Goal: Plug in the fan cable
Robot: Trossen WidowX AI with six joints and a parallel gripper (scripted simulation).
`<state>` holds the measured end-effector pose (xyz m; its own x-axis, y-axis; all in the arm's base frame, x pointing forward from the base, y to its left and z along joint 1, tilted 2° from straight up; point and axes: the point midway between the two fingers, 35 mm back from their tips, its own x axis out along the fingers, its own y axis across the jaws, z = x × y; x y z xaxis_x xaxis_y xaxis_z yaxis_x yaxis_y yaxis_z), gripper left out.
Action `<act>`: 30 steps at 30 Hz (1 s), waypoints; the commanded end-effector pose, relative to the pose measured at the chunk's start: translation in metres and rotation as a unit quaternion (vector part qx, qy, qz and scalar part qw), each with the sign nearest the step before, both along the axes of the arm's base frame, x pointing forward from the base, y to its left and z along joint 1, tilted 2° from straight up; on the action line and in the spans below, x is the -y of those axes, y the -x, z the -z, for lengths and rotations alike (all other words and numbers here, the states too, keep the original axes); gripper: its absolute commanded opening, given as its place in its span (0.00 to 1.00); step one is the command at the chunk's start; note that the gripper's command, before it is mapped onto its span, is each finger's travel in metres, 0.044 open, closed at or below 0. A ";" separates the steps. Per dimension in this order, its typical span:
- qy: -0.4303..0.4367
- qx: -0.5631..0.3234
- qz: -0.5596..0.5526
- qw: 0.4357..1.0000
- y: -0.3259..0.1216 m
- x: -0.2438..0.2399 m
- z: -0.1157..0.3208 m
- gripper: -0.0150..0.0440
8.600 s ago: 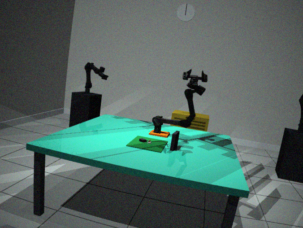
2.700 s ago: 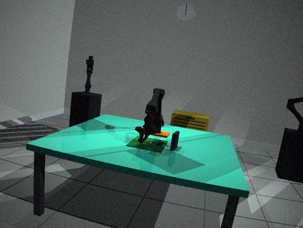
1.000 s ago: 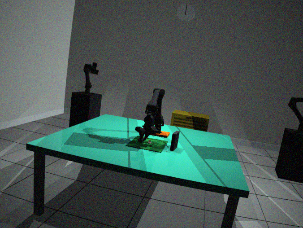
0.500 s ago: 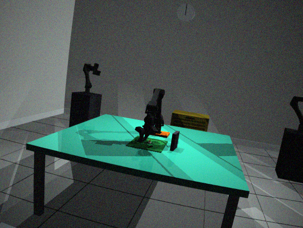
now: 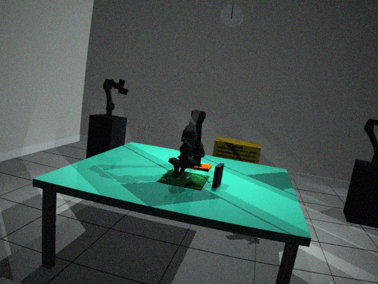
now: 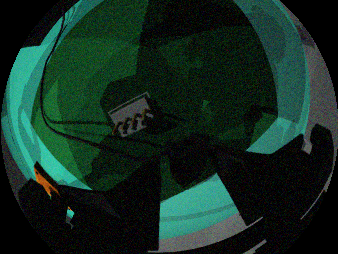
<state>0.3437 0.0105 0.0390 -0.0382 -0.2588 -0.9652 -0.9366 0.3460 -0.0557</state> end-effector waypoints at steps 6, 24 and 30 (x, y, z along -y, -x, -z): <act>-0.004 0.000 0.000 1.000 0.000 0.000 -0.002 0.60; -0.107 0.023 0.001 0.994 0.002 0.006 -0.058 0.60; -0.100 0.020 0.002 0.995 0.002 0.006 -0.054 0.60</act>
<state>0.3421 0.0042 0.0957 0.0054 -0.0556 -0.9984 -0.9337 0.3572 -0.0249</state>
